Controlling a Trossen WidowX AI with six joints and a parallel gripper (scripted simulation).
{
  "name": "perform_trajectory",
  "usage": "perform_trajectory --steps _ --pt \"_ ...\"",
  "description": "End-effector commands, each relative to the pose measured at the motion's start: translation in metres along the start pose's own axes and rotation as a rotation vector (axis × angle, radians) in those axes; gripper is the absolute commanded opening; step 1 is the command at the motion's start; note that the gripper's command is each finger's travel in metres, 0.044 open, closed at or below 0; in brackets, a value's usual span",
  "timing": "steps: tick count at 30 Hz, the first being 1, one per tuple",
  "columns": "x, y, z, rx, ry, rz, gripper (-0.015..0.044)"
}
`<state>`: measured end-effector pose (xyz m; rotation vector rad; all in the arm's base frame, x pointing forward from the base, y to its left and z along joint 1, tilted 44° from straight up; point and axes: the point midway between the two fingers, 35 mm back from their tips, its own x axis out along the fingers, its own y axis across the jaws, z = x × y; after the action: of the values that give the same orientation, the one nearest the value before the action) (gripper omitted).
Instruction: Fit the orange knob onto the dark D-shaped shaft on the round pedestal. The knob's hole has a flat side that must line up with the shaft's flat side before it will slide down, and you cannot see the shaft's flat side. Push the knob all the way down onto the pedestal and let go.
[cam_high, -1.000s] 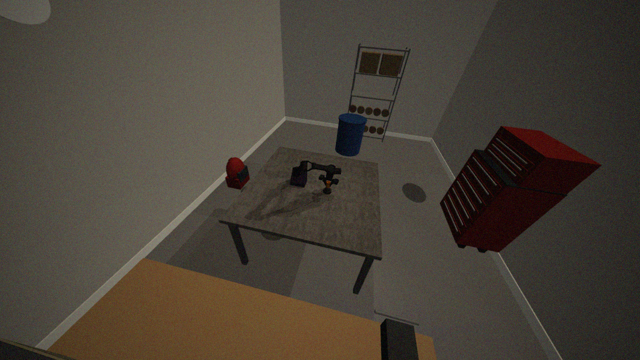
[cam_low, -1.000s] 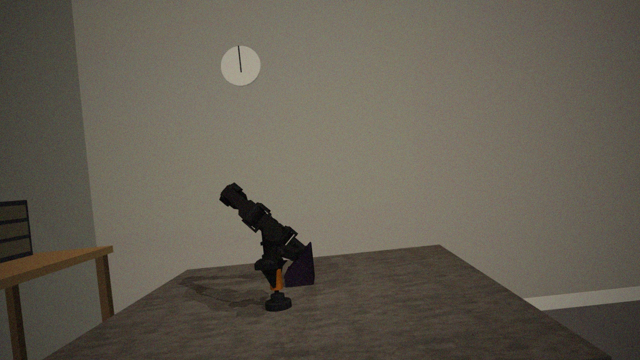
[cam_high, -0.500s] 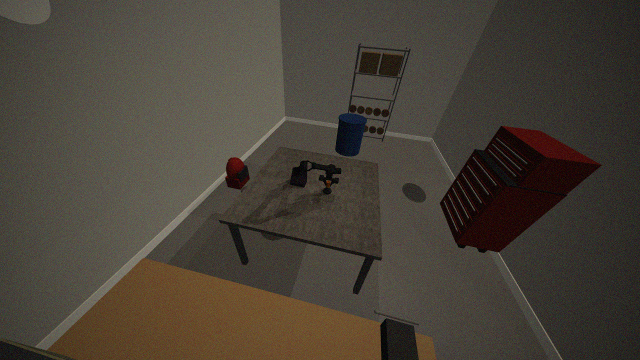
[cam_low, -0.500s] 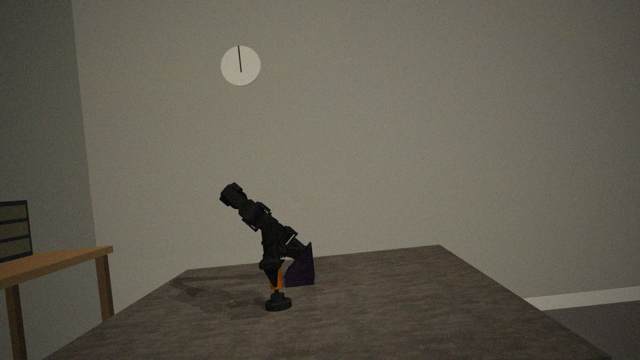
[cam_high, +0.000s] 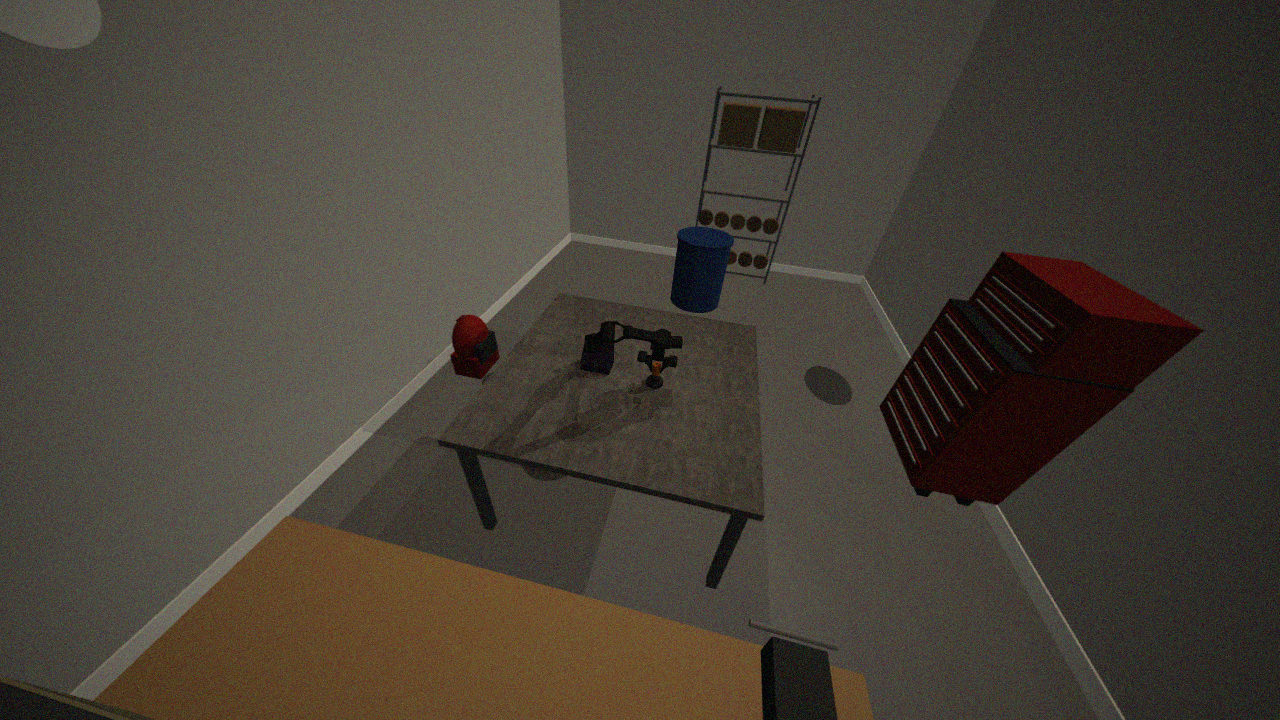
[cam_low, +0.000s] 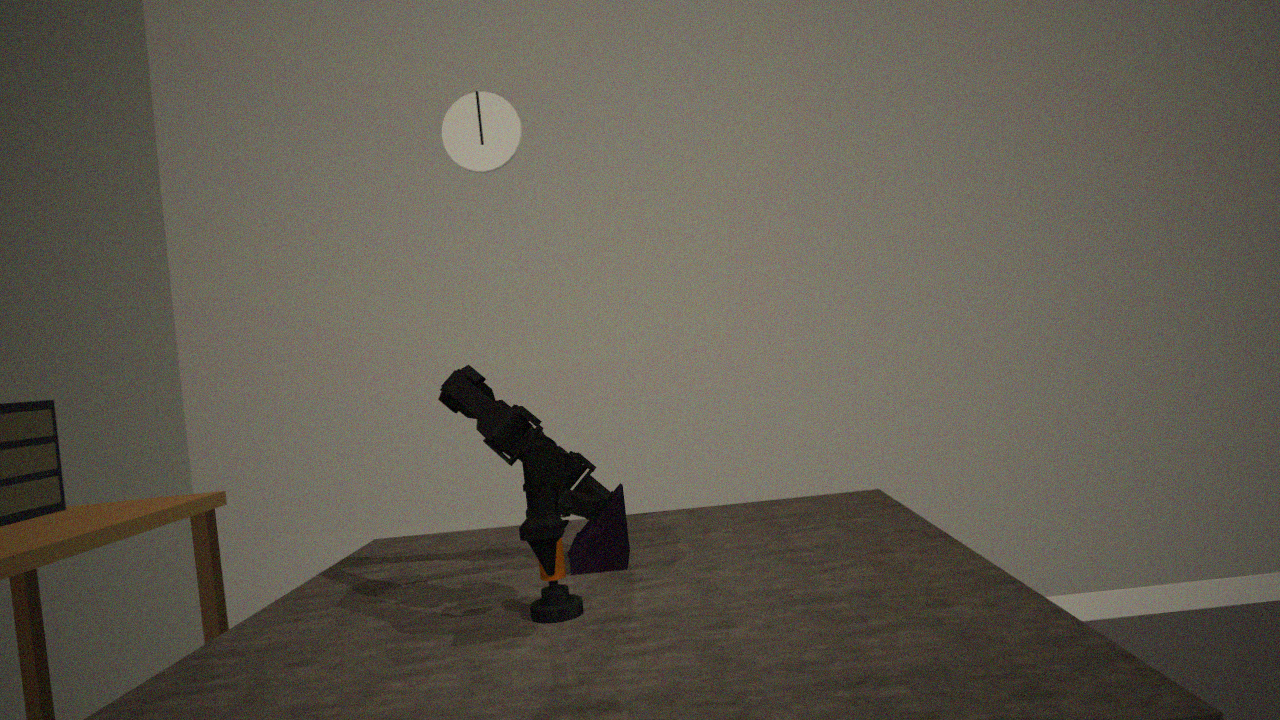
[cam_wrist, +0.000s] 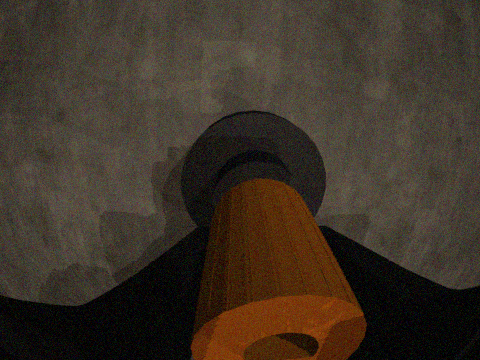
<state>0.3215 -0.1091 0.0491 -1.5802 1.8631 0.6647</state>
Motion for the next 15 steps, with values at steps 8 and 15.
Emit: perform_trajectory --steps 8,15 --pt "0.0006 -0.0005 -0.0001 -0.001 0.001 -0.002 0.0" --pt "-0.0016 -0.0006 0.0001 -0.001 0.0 -0.002 0.0"
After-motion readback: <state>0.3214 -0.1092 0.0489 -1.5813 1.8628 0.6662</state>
